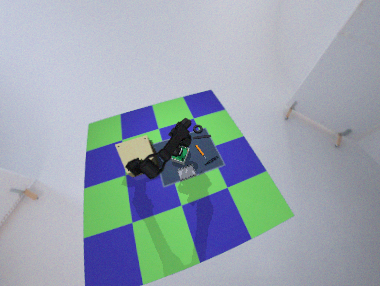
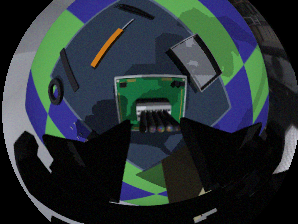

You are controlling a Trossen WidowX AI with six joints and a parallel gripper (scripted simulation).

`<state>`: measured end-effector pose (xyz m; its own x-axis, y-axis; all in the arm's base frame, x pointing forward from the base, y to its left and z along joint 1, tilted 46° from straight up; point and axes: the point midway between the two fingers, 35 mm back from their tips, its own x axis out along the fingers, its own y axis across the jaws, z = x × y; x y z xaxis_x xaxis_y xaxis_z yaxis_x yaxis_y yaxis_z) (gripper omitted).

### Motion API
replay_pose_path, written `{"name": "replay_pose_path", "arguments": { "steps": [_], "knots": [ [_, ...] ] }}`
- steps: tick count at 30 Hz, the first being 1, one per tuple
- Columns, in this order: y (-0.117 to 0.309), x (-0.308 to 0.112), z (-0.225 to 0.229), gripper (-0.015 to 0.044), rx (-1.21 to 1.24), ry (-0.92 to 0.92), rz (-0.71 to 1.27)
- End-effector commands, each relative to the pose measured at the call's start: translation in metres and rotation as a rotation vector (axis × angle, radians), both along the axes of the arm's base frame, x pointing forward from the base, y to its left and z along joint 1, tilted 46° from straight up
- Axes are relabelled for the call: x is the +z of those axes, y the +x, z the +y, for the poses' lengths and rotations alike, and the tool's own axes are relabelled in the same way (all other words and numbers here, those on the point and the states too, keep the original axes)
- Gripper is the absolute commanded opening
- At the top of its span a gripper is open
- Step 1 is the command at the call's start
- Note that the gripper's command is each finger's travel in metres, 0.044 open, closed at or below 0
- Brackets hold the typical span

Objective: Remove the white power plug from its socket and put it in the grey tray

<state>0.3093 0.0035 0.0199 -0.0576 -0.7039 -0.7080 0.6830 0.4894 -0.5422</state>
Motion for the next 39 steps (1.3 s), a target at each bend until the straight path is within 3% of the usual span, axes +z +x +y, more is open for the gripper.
{"name": "replay_pose_path", "arguments": {
  "steps": [1,11,21,39],
  "knots": [
    [-0.001,-0.004,-0.005,0.0250,0.004,-0.005,0.005],
    [-0.001,-0.012,-0.013,0.0250,0.004,-0.005,0.004],
    [-0.001,-0.012,-0.013,0.0000,0.004,-0.005,0.004],
    [0.003,-0.001,0.003,0.0000,-0.020,-0.043,0.031]
  ]
}}
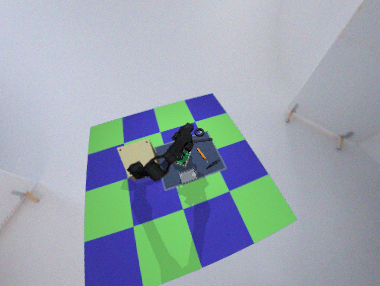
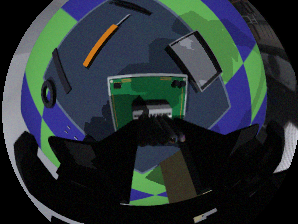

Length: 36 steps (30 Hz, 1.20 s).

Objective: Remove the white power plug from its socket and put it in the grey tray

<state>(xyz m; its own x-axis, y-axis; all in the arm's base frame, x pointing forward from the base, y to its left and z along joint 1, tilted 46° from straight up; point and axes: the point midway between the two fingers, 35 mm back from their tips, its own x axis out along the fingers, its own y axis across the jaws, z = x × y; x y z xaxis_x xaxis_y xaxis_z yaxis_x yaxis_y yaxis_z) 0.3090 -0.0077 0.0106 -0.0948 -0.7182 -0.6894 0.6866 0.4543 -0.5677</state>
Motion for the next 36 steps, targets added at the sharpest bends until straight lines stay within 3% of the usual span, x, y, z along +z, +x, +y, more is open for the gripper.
{"name": "replay_pose_path", "arguments": {
  "steps": [1,15,28,36],
  "knots": [
    [0.004,0.009,0.016,0.0000,0.005,-0.031,0.020],
    [-0.007,0.021,0.011,0.0000,0.099,0.120,-0.087],
    [0.008,0.010,0.023,0.0000,-0.025,-0.078,0.053],
    [0.001,0.017,0.019,0.0000,0.037,0.020,-0.016]
  ]
}}
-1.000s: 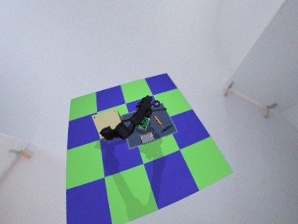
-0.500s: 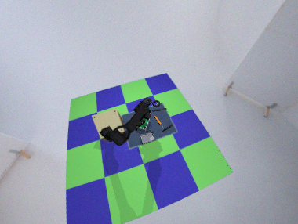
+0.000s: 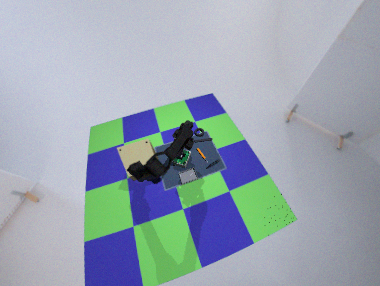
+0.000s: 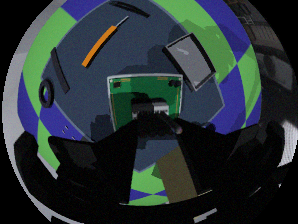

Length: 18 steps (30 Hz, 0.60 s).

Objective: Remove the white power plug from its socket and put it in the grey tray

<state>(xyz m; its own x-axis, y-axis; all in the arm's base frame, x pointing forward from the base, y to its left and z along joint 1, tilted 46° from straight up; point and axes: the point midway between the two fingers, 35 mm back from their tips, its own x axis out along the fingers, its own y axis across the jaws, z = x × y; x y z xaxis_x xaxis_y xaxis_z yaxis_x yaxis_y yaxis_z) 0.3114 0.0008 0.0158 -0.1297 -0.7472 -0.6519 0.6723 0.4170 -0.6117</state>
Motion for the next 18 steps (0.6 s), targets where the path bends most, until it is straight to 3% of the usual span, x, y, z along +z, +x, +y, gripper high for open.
{"name": "replay_pose_path", "arguments": {
  "steps": [1,8,18],
  "knots": [
    [-0.003,0.015,0.010,0.0000,0.066,0.089,-0.067],
    [-0.009,0.021,0.007,0.0000,0.112,0.164,-0.119],
    [0.005,0.011,0.019,0.0000,0.002,-0.014,0.005]
  ]
}}
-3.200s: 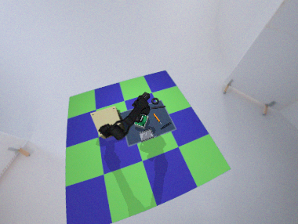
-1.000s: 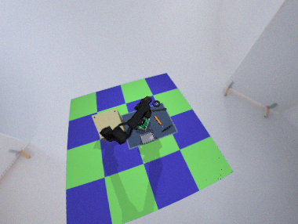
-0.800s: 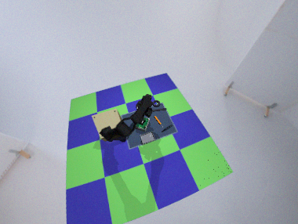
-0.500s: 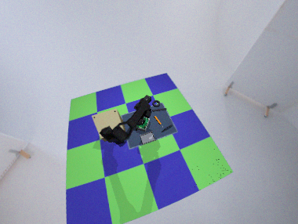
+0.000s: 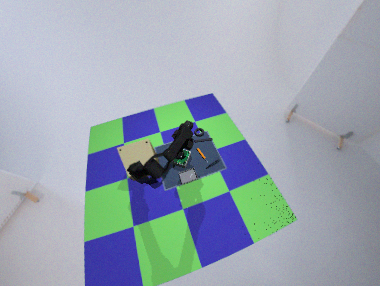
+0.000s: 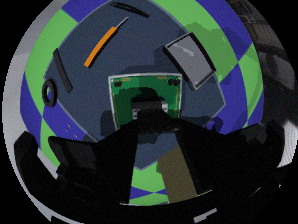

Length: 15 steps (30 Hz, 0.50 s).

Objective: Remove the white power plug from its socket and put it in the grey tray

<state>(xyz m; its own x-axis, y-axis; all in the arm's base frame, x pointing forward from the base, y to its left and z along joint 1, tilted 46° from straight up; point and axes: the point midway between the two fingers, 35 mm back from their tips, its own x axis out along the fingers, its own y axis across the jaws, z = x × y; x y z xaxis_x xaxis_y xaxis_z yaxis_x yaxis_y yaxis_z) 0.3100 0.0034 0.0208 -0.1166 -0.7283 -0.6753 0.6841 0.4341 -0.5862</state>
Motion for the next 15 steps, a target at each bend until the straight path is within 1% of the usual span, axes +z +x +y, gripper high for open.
{"name": "replay_pose_path", "arguments": {
  "steps": [1,6,15],
  "knots": [
    [0.007,0.006,0.017,0.0000,-0.005,-0.054,0.033],
    [0.006,0.008,0.017,0.0000,0.002,-0.041,0.024],
    [-0.007,0.020,0.010,0.0000,0.108,0.128,-0.096]
  ]
}}
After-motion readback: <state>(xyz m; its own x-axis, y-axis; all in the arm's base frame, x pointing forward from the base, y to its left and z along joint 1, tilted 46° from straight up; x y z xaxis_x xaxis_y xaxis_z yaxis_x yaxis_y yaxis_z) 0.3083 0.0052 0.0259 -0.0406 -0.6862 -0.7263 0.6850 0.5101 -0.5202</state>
